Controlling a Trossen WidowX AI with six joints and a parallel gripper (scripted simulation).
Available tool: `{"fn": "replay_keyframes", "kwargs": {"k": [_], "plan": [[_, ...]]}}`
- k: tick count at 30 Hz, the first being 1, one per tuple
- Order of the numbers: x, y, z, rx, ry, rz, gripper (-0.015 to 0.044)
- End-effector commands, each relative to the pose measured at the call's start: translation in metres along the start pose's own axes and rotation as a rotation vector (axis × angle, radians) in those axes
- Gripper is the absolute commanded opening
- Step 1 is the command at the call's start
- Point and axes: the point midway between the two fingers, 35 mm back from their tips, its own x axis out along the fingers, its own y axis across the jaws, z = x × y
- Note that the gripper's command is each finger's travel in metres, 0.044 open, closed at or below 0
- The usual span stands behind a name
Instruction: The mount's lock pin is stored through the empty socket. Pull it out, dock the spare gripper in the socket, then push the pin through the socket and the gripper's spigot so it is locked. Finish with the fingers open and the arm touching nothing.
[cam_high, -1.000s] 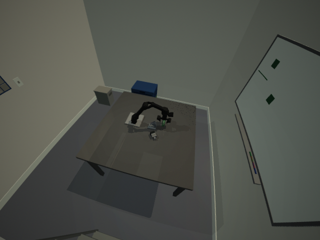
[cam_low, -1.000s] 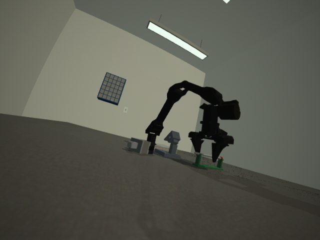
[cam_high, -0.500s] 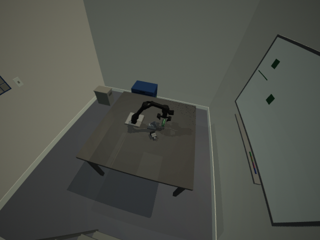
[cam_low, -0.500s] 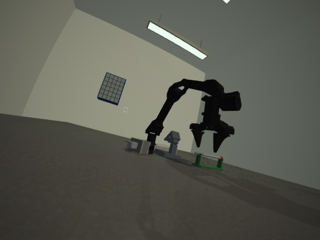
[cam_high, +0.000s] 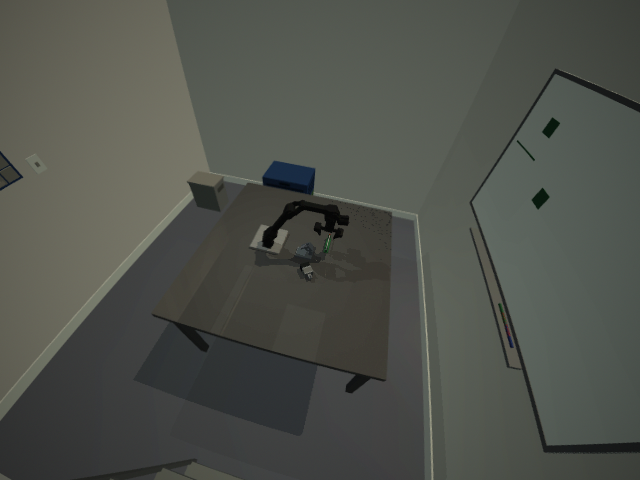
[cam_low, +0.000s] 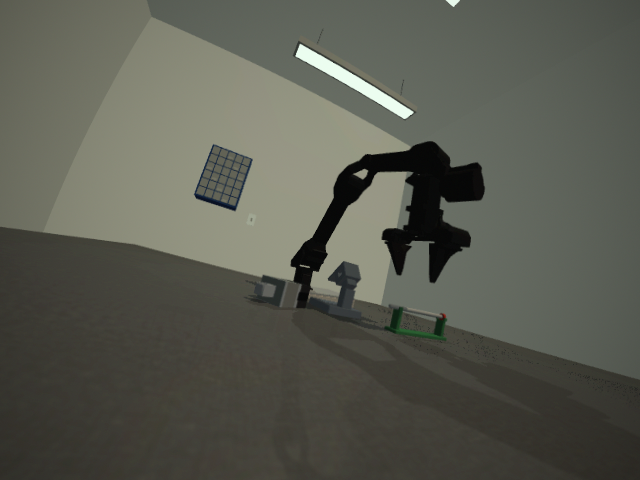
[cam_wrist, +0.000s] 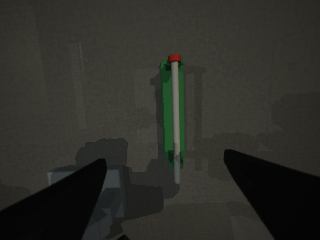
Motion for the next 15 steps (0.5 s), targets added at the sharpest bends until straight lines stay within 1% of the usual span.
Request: {"fn": "replay_keyframes", "kwargs": {"k": [1,5,12,15], "plan": [[0.0,0.0,0.0,0.0,0.0,0.0,0.044],[-0.012,0.0,0.001,0.002,-0.003,-0.012,0.044],[-0.056,0.006,0.006,0.009,-0.017,-0.059,0.044],[-0.061,0.007,0.006,0.01,-0.019,-0.064,0.044]]}}
